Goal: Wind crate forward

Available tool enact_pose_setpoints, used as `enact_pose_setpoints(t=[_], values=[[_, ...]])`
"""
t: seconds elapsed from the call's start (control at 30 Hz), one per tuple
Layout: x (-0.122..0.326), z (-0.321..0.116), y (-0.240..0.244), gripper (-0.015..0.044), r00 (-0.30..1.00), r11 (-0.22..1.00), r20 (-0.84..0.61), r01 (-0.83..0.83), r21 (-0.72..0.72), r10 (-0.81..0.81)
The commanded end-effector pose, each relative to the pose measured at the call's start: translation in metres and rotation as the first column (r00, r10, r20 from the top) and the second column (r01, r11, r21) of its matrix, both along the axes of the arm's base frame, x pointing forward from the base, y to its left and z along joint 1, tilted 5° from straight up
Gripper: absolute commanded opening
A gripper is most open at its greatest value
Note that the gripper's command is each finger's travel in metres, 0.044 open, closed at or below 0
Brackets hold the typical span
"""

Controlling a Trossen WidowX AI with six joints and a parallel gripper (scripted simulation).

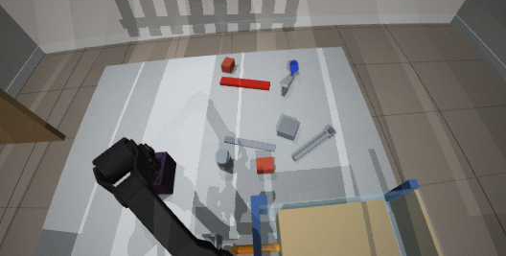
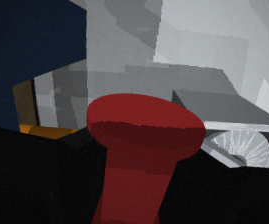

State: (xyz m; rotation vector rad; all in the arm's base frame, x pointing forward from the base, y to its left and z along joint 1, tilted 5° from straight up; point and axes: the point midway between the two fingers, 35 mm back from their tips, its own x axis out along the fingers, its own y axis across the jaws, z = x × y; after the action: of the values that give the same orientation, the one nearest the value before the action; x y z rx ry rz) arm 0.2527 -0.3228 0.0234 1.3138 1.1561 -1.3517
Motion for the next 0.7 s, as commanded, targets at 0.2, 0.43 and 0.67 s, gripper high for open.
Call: enact_pose_setpoints(t=[0.2,0.43,0.67], values=[[0.012,0.000,0.029,0.0000,1.000,0.999,0.012,-0.020,0.035,0.019],[0.015,0.001,0.040,0.0000,1.000,0.999,0.012,-0.020,0.036,0.019],[0.016,0.001,0.050,0.0000,1.000,0.999,0.012,-0.020,0.037,0.019]])
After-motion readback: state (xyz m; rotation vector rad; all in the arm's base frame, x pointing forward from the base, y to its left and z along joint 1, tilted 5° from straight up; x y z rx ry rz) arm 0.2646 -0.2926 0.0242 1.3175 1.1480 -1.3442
